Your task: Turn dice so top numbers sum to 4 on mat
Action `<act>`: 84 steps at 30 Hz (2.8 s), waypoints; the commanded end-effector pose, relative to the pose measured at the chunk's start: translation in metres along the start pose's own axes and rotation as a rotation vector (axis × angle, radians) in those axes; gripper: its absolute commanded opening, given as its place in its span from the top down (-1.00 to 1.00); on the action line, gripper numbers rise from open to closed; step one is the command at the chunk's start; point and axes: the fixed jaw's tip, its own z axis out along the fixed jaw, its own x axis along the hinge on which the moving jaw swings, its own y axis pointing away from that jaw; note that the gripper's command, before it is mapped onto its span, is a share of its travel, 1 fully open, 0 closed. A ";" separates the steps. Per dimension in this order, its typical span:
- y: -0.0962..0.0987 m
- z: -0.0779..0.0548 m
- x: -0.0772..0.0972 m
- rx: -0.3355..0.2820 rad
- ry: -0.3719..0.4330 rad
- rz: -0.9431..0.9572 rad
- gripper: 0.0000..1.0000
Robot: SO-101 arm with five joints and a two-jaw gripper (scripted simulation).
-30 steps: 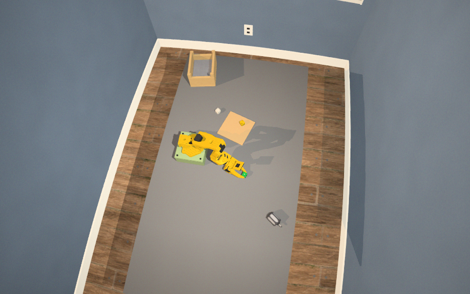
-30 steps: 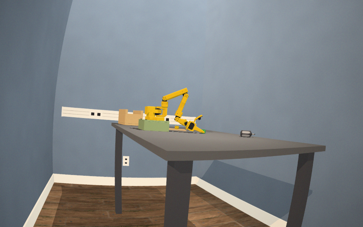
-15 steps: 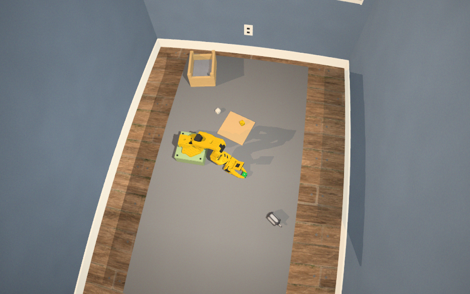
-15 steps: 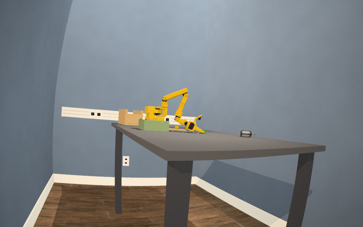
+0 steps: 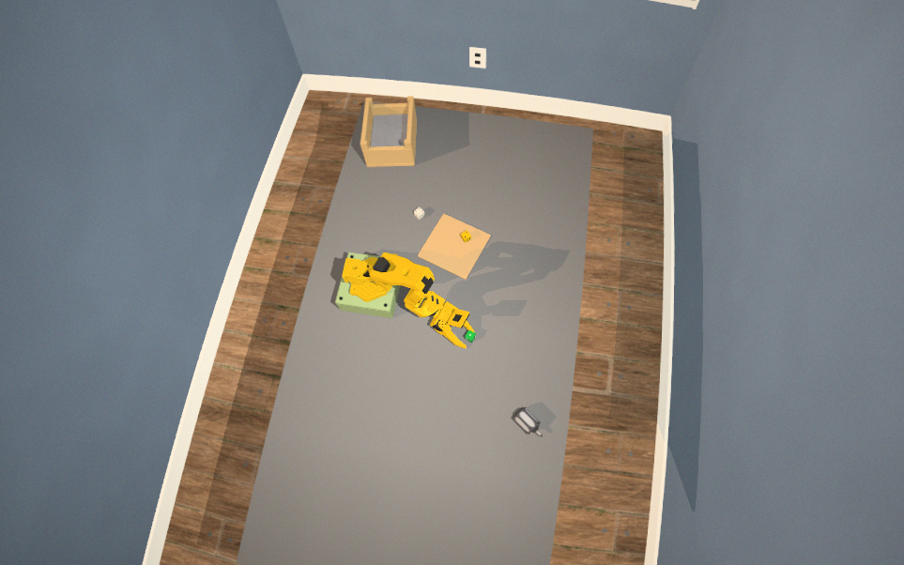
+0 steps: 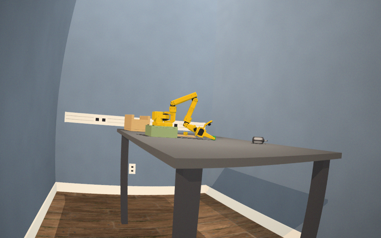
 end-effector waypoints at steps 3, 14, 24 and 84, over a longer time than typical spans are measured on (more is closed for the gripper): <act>-0.002 0.000 0.001 0.009 -0.007 -0.007 0.44; -0.002 0.000 0.001 0.009 -0.007 -0.007 0.41; -0.002 -0.003 -0.016 0.008 -0.007 -0.007 0.41; -0.003 -0.026 -0.139 0.011 -0.376 -0.008 0.43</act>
